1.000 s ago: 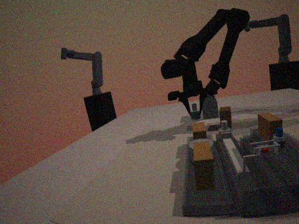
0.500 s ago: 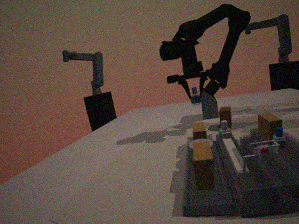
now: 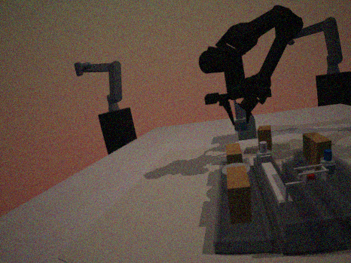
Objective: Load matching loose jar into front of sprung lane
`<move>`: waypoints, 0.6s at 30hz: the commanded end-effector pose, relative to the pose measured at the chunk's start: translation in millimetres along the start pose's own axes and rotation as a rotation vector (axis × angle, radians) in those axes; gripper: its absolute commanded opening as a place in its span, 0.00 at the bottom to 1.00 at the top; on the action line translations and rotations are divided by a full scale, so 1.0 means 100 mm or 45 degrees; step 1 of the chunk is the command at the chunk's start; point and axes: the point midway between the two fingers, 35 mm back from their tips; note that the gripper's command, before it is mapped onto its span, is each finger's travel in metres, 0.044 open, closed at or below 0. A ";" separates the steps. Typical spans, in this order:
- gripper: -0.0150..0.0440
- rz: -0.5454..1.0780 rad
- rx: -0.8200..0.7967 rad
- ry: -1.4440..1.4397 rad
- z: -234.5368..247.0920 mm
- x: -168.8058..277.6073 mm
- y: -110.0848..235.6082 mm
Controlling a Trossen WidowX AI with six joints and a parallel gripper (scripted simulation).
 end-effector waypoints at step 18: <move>0.25 -0.016 -0.040 0.061 0.51 -0.47 -0.36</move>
Point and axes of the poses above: the point midway between the two fingers, 35 mm back from their tips, its own y axis back along the fingers, its own z axis across the jaws, x = y × z, and after that the axes turned 3 degrees about -y, right-handed
